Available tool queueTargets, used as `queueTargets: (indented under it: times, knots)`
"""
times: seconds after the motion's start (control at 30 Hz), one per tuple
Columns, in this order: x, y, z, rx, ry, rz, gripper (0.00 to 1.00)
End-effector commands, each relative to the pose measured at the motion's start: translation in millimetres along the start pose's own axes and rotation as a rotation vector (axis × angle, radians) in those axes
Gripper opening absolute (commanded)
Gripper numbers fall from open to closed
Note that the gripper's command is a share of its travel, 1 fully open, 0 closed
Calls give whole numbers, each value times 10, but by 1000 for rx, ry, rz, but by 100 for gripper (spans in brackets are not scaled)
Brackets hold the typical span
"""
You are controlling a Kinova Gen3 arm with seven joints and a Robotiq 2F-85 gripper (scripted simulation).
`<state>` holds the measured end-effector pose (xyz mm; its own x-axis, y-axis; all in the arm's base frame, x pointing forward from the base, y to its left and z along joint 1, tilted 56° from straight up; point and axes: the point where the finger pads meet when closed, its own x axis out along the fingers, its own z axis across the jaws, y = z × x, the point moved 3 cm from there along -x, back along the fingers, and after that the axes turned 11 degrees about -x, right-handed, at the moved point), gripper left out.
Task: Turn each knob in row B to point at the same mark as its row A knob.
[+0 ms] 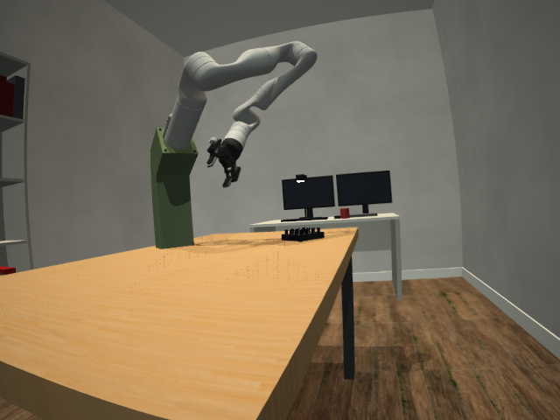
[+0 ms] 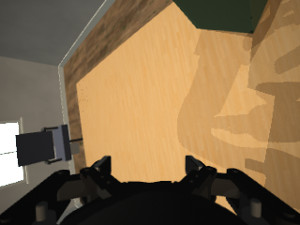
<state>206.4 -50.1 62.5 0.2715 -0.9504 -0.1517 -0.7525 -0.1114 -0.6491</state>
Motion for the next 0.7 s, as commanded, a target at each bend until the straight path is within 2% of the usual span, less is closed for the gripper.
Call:
queueTargets:
  times: [0.0, 0.27, 0.3, 0.37, 0.43, 0.67]
  knots:
    - [49, 2, 85, 85, -16, 14, 100]
    - [193, -96, 521, 487, -98, 95, 100]
    - [193, -96, 521, 487, -98, 95, 100]
    - [219, -145, 637, 588, -121, 117, 100]
    - [231, -173, 694, 639, -132, 129, 100]
    - [231, -173, 694, 639, -132, 129, 100]
